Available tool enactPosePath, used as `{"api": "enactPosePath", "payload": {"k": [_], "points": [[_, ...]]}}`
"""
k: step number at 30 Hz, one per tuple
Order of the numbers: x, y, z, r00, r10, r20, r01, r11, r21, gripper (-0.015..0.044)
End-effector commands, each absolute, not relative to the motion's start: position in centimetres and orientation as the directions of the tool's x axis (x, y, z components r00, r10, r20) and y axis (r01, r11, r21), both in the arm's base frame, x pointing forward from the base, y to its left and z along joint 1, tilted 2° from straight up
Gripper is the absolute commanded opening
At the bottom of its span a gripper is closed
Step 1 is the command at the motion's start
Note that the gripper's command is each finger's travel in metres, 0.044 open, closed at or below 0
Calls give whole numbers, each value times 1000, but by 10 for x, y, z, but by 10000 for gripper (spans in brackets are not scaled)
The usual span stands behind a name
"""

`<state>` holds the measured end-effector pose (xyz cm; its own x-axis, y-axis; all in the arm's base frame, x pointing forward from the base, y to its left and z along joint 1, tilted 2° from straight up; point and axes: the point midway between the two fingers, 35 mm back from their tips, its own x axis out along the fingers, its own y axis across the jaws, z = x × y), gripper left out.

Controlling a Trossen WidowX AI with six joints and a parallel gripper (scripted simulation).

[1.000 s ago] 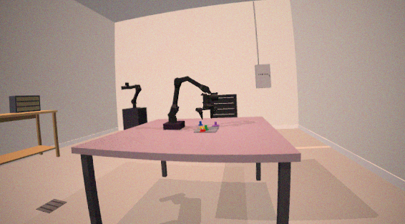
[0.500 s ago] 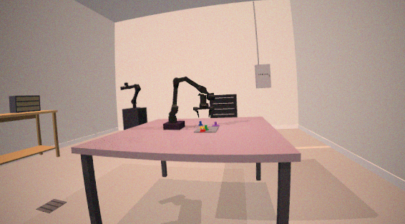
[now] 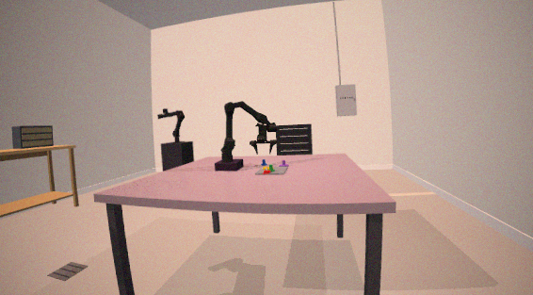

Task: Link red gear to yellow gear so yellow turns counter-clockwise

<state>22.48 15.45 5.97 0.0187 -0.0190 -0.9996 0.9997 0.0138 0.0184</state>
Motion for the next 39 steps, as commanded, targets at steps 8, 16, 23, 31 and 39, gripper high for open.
{"api": "enactPosePath", "payload": {"k": [8,16,23,31,39], "points": [[223,158,37,20,-11,-1000,1000,-1,20,440],[223,158,28,20,-11,-1000,1000,-1,20,440],[223,158,17,19,-11,-1000,1000,-1,19,440],[223,158,10,19,-11,-1000,1000,-1,19,440],[223,158,10,19,-11,-1000,1000,-1,19,282]]}}
